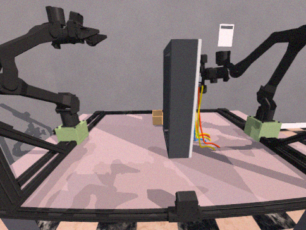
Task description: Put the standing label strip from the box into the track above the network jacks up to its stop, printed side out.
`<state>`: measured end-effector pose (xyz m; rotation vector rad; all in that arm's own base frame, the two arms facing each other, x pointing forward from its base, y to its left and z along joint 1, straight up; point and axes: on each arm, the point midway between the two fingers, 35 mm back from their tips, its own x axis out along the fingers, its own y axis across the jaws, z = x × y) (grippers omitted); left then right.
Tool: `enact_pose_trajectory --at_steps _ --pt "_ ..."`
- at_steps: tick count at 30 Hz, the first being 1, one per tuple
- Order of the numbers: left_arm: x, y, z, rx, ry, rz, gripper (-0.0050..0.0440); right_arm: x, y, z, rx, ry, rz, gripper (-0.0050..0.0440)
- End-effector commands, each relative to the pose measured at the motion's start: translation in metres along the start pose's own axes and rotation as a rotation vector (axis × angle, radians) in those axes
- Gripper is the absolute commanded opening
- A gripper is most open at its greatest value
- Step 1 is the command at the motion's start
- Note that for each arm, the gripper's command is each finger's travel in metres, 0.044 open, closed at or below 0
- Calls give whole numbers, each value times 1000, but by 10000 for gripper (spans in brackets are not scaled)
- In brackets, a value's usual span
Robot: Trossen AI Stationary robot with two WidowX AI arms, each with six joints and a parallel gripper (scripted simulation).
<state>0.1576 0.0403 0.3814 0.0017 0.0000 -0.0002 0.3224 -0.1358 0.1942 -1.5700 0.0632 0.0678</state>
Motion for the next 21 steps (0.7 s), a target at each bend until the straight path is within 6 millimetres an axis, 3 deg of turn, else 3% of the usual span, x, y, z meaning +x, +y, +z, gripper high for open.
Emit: enact_pose_trajectory --at_steps 1,21 --pt "0 -1 2 4 -1 0 440 -1 -2 2 -11 2 -5 -50" --pt "0 -1 2 4 -1 0 440 0 -4 0 -12 2 -9 -50"
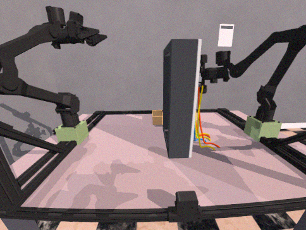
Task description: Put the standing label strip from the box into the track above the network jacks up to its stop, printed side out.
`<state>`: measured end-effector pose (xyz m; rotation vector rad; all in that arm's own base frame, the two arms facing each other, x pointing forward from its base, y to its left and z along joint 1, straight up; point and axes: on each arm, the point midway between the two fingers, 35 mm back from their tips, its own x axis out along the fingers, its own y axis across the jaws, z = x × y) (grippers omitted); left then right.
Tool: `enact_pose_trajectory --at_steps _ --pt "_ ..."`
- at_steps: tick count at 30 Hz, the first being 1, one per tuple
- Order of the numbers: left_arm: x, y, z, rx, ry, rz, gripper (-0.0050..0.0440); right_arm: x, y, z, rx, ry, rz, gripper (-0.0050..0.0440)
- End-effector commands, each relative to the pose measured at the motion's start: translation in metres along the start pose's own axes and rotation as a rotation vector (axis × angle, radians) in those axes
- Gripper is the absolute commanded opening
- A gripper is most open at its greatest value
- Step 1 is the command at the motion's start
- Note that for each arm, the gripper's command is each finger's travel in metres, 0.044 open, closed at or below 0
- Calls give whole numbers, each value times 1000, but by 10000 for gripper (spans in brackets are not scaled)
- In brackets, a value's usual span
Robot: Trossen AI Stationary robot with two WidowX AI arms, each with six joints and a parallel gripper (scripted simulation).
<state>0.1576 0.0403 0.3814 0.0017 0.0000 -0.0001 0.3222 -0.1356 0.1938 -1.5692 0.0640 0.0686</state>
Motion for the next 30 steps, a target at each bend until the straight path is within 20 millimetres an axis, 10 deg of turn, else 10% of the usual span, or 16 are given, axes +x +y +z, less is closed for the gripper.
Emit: enact_pose_trajectory --at_steps 1,30 --pt "0 -1 2 4 -1 0 440 0 -5 0 -12 2 -11 -50" --pt "0 -1 2 4 -1 0 440 0 -5 6 -13 -1 -13 -50"
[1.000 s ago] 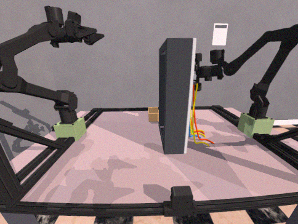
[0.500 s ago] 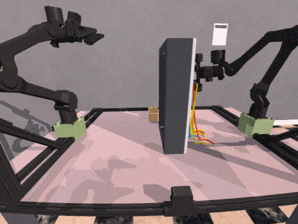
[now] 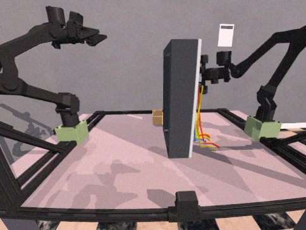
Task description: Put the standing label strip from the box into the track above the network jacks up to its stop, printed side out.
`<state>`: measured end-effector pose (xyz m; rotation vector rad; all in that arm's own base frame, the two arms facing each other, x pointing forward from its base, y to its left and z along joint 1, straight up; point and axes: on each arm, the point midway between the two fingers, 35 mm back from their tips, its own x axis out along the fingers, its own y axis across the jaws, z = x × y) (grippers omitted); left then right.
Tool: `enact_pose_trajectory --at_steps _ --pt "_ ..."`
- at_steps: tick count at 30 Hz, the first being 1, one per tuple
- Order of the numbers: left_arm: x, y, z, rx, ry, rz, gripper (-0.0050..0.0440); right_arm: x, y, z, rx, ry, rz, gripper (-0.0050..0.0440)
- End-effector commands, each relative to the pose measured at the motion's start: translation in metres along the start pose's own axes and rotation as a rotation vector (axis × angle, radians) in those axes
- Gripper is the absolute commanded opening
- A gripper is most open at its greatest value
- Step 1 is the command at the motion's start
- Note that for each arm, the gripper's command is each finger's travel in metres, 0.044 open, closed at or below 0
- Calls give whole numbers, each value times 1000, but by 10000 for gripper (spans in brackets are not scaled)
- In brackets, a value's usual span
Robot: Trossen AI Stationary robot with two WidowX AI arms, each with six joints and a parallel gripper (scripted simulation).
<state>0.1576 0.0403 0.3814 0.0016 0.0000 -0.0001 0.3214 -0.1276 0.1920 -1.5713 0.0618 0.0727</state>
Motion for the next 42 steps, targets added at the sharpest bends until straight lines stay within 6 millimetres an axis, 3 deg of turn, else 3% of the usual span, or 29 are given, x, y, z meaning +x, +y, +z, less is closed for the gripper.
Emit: enact_pose_trajectory --at_steps 1,42 --pt "0 -1 2 4 -1 0 440 0 -6 -2 -10 3 -14 -50" --pt "0 -1 2 4 -1 0 440 1 -13 2 -10 3 -14 -50"
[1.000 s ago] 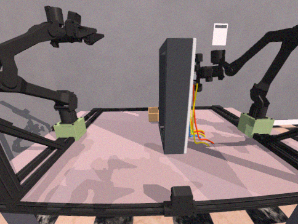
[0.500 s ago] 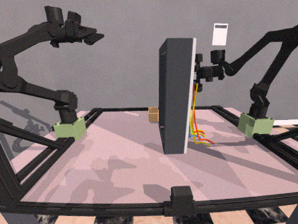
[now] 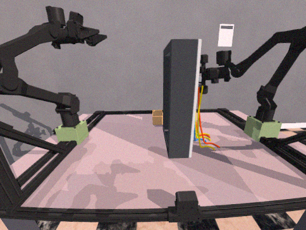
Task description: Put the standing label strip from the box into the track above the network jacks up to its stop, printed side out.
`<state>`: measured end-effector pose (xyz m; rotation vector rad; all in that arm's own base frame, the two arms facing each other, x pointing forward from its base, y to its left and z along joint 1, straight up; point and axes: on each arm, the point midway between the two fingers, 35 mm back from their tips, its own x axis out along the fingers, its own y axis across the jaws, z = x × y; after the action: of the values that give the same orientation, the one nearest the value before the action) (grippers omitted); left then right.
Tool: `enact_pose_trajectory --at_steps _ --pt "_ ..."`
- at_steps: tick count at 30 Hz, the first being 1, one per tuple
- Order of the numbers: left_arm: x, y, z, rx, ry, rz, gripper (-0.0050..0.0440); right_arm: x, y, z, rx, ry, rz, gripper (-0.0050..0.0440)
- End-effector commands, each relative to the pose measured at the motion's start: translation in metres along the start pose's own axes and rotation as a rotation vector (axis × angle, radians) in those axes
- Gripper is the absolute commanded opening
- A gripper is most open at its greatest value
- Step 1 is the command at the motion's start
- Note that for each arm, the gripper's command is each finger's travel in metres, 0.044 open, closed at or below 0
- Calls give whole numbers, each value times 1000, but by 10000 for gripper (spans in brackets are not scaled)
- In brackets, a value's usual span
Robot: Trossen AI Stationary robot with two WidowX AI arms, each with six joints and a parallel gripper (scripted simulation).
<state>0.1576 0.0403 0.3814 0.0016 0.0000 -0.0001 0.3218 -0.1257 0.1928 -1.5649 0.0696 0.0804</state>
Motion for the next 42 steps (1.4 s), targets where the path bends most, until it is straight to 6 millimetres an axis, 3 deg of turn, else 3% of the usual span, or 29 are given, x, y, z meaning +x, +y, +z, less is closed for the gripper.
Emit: enact_pose_trajectory --at_steps 1,42 --pt "0 -1 2 4 -1 0 440 0 -12 0 -16 3 -24 -50" --pt "0 -1 2 4 -1 0 440 -1 -10 5 -16 3 -24 -50"
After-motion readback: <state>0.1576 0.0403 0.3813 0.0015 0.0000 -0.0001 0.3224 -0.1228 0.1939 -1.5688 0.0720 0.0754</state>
